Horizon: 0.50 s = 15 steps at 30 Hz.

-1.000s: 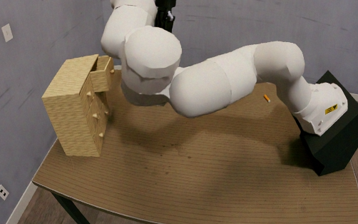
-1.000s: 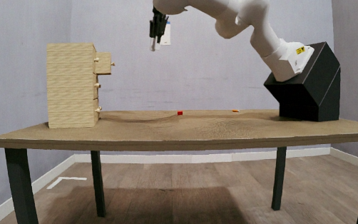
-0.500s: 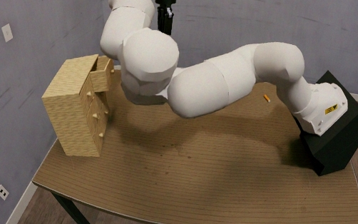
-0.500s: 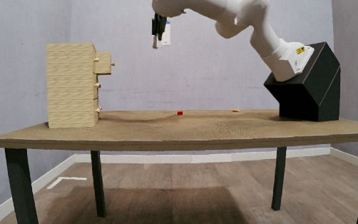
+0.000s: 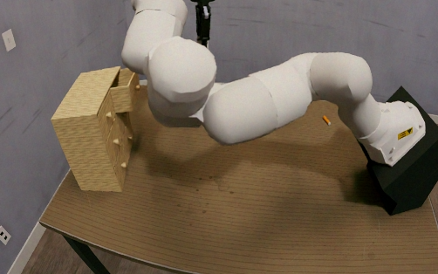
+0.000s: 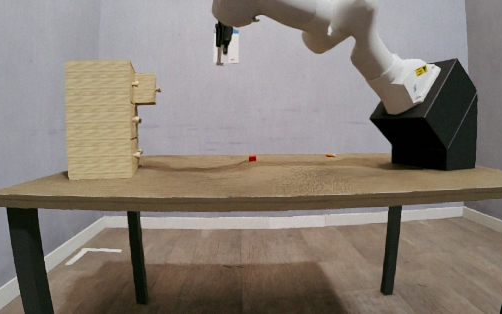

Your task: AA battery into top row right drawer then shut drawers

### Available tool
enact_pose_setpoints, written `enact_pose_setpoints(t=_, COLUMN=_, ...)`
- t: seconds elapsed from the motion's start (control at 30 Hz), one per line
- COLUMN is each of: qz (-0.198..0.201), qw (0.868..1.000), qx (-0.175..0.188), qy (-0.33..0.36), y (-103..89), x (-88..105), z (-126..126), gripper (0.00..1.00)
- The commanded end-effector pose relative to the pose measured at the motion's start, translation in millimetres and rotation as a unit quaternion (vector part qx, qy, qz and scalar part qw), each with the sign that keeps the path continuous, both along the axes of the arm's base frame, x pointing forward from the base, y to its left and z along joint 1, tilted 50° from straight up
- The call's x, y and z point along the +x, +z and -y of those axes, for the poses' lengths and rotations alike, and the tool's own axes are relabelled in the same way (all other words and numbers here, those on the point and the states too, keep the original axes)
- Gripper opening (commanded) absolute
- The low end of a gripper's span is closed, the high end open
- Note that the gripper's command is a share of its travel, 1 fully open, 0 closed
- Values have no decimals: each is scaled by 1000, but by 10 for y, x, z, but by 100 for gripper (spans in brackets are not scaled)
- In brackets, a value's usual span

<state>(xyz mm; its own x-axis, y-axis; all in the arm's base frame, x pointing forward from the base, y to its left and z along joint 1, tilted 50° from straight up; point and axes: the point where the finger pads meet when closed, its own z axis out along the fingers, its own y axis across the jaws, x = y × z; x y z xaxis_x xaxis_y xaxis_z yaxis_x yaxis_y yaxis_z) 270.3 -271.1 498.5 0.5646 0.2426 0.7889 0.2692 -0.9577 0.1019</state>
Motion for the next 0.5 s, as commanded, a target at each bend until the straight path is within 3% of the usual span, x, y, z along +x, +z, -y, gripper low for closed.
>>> enact_pose_setpoints(t=0.0, qz=-9, qw=1000, qx=23, qy=-15, y=-8, x=-13, z=-20, gripper=28)
enact_pose_setpoints(t=0.47, qz=-25, qw=998, qx=43, qy=-39, y=-4, x=-95, z=4, gripper=28)
